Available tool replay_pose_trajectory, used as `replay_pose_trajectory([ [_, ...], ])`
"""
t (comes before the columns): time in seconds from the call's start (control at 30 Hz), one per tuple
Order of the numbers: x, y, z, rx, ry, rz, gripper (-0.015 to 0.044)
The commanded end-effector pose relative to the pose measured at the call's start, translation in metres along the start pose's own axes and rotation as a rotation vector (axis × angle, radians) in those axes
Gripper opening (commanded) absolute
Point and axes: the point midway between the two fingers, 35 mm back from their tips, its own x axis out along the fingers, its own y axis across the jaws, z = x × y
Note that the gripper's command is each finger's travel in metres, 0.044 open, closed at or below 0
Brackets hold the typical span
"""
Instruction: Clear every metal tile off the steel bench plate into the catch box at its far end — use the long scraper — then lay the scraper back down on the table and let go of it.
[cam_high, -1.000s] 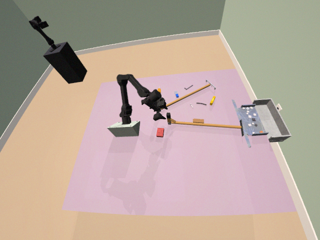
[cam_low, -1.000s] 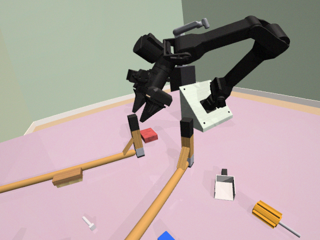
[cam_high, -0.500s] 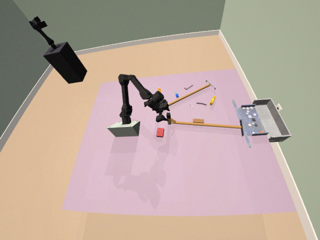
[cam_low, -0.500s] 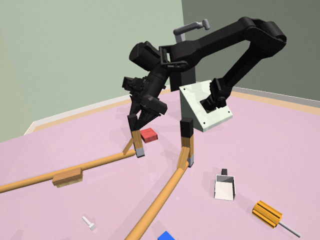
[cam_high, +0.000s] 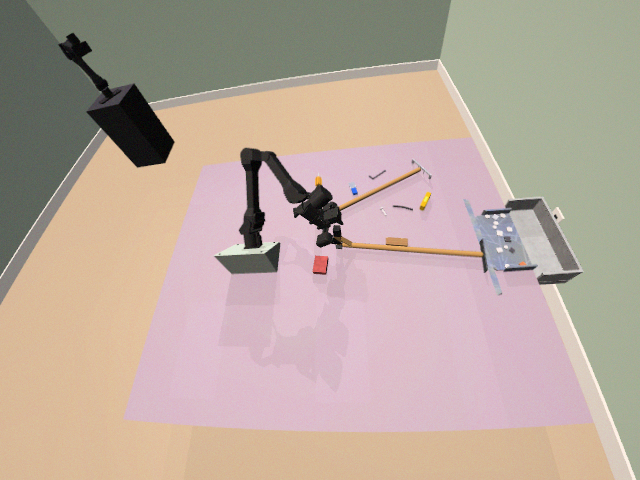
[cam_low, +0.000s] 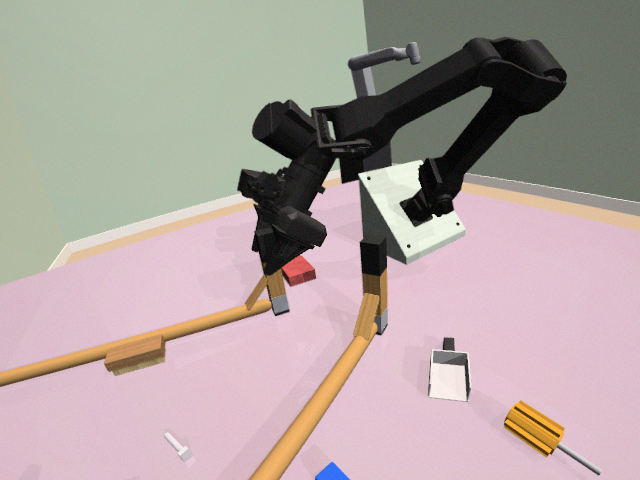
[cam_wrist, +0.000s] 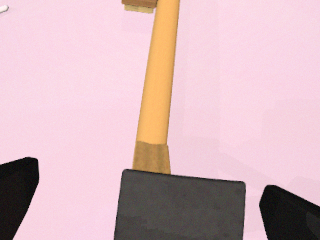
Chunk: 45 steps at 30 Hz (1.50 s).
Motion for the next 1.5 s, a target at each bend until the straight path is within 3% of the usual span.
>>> replay_pose_trajectory([
  [0.0,0.009,-0.002,-0.003,0.009,0.007,-0.004,0.0440],
  [0.17,0.013,-0.001,-0.004,0.010,0.006,-0.002,0.0440],
  [0.57,0.009,0.001,-0.002,0.001,0.000,0.003,0.0125],
  [0.83,0.009,0.001,-0.002,0.001,0.000,0.003,0.0072],
  [0.93,0.008,0.001,-0.001,0.002,0.001,0.004,0.0000],
  [1.47,0.008,0.013,0.000,-0.012,0.001,0.018,0.0000],
])
